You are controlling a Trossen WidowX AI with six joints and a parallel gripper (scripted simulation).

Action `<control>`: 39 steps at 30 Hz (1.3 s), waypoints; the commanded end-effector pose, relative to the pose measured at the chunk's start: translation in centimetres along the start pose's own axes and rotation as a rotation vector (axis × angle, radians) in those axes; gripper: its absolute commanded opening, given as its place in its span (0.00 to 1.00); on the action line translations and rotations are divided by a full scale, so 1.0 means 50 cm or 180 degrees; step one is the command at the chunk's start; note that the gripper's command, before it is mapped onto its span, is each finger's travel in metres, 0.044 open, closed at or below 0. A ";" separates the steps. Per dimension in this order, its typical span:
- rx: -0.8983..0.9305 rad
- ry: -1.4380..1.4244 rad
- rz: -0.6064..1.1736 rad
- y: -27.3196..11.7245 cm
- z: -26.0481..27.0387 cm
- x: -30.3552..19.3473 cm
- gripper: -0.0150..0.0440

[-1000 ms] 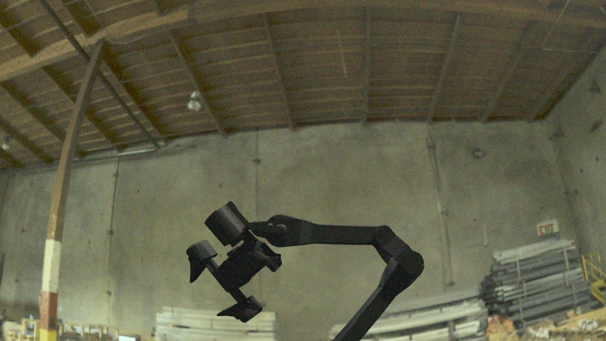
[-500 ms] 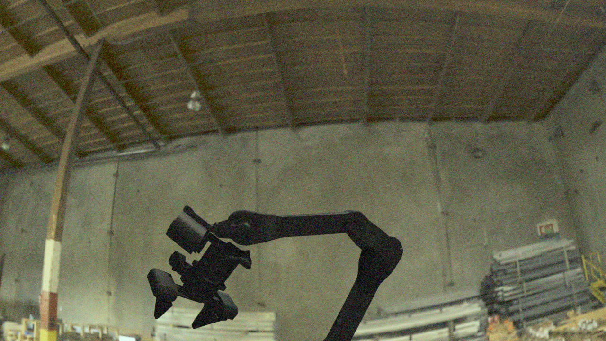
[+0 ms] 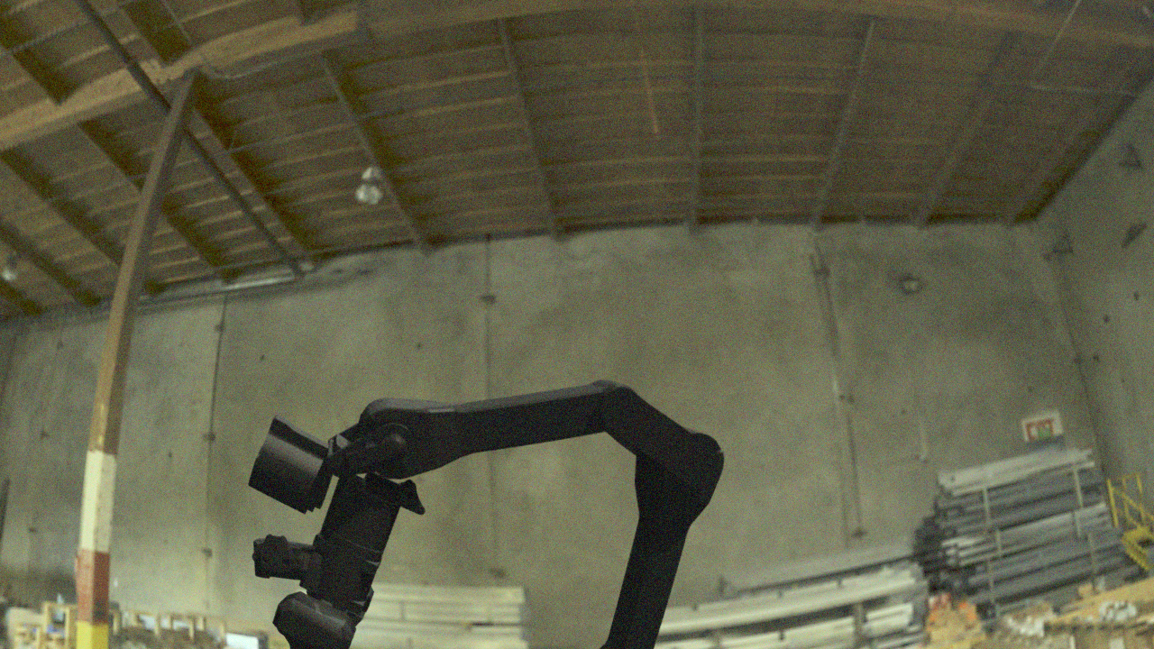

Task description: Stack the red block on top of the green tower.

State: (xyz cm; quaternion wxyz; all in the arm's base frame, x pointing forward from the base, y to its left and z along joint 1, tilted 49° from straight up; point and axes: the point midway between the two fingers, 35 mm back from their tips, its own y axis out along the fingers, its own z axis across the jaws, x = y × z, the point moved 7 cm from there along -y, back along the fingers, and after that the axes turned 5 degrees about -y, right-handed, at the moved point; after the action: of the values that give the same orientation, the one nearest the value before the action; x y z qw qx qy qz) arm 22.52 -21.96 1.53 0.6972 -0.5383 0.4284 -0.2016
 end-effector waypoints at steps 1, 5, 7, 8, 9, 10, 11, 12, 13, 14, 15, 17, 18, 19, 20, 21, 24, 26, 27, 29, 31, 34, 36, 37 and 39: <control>0.0222 -0.0659 0.0168 0.020 0.036 0.008 1.00; 0.0494 -0.1357 0.0323 0.044 0.076 0.012 1.00; 0.0641 -0.1696 0.0385 0.056 0.096 0.013 1.00; 0.0717 -0.1862 0.0412 0.063 0.105 0.014 1.00; 0.0795 -0.2027 0.0436 0.069 0.115 0.014 1.00; 0.0875 -0.2191 0.0457 0.075 0.125 0.014 1.00; 0.0957 -0.2352 0.0475 0.081 0.135 0.014 1.00; 0.1040 -0.2512 0.0490 0.087 0.145 0.013 1.00; 0.1125 -0.2670 0.0502 0.094 0.155 0.012 1.00; 0.1211 -0.2825 0.0511 0.100 0.165 0.011 1.00; 0.1298 -0.2979 0.0517 0.106 0.175 0.010 1.00; 0.1459 -0.3250 0.0520 0.117 0.192 0.008 1.00; 0.1503 -0.3321 0.0519 0.120 0.197 0.008 1.00; 0.1518 -0.3345 0.0518 0.121 0.198 0.008 1.00; 0.1518 -0.3345 0.0518 0.121 0.198 0.008 1.00; 0.1518 -0.3345 0.0518 0.121 0.200 0.007 1.00; 0.1518 -0.3345 0.0518 0.120 0.201 0.006 1.00; 0.1518 -0.3345 0.0518 0.124 0.203 0.004 1.00; 0.1518 -0.3345 0.0518 0.129 0.205 0.003 1.00; 0.1519 -0.3345 0.0518 0.145 0.212 -0.003 1.00; 0.1521 -0.3345 0.0518 0.166 0.221 -0.012 1.00; 0.1523 -0.3346 0.0519 0.185 0.228 -0.021 1.00; 0.1523 -0.3346 0.0519 0.186 0.228 -0.022 1.00; 0.1523 -0.3346 0.0519 0.186 0.228 -0.022 1.00; 0.1523 -0.3346 0.0519 0.187 0.228 -0.023 1.00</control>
State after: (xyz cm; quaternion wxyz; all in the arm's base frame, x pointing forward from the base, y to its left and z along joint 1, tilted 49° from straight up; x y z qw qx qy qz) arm 29.59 -11.49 -5.92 0.9311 -0.3599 0.0046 0.0596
